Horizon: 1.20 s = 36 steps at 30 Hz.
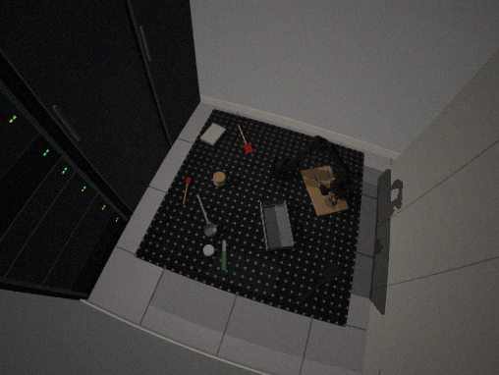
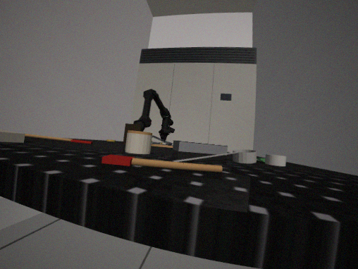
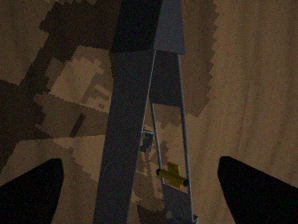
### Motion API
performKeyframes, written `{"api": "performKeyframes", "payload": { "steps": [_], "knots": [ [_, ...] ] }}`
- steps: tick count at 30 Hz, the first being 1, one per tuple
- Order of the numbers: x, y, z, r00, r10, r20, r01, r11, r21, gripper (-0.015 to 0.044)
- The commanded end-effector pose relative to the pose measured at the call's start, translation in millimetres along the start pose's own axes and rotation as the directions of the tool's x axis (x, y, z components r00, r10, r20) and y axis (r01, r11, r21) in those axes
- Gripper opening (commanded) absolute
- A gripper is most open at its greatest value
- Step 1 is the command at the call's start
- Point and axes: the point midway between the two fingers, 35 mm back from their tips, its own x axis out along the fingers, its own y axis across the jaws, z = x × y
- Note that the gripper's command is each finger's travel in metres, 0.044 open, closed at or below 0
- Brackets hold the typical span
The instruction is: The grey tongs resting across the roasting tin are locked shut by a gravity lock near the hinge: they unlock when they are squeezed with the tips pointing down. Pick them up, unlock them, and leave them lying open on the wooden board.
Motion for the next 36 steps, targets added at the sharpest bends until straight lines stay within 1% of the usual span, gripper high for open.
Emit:
{"api": "performKeyframes", "payload": {
  "steps": [1, 7, 15, 22, 26, 31, 36],
  "knots": [
    [0, 0, 0, 1.000, 0.000, 0.000, 0.000, 1.000, 0.000, 0.0440],
    [-3, -10, 4, 1.000, -0.018, -0.001, 0.018, 1.000, -0.014, 0.0440],
    [-33, -79, 16, 0.993, -0.109, -0.038, 0.107, 0.993, -0.042, 0.0440],
    [-68, -124, 10, 0.993, -0.111, -0.045, 0.109, 0.994, -0.027, 0.0440],
    [-86, -138, 5, 0.996, -0.088, -0.020, 0.088, 0.996, -0.010, 0.0440],
    [-106, -149, -2, 0.998, -0.054, 0.045, 0.053, 0.999, 0.009, 0.0440],
    [-110, -149, -2, 0.996, -0.058, 0.065, 0.058, 0.998, 0.012, 0.0440]
  ]
}}
